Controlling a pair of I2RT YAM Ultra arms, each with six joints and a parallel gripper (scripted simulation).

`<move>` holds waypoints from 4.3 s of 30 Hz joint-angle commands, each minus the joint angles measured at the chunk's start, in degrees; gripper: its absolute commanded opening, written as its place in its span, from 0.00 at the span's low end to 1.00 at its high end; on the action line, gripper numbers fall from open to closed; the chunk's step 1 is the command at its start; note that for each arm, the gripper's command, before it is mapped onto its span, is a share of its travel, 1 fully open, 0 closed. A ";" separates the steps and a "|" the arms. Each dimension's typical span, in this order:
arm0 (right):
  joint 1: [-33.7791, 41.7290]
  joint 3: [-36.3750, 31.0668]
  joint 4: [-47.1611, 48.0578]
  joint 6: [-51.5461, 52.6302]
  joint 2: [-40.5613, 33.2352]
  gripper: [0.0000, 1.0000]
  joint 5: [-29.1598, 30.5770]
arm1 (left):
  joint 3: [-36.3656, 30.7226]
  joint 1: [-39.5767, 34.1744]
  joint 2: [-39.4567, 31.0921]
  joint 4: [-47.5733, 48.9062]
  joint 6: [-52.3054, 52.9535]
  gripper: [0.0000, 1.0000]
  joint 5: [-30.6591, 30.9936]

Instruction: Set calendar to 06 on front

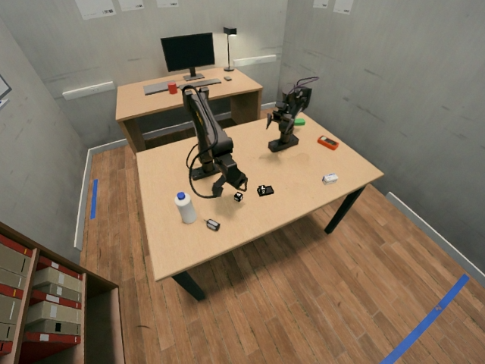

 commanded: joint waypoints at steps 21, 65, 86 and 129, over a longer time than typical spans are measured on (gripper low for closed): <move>11.85 7.71 1.41 -46.68 8.30 0.55 -1.24 | 1.37 0.35 -0.55 -0.14 -0.10 1.00 -0.12; 33.78 19.92 -6.87 -119.38 22.15 0.55 22.06 | 1.37 0.35 -0.55 -0.14 -0.10 1.00 -0.12; 32.91 17.00 -1.64 -119.87 24.39 0.55 21.97 | 1.37 0.35 -0.55 -0.14 -0.10 1.00 -0.12; 33.36 16.29 0.20 -119.38 25.59 0.00 21.97 | 1.37 0.35 -0.55 -0.14 -0.10 1.00 -0.12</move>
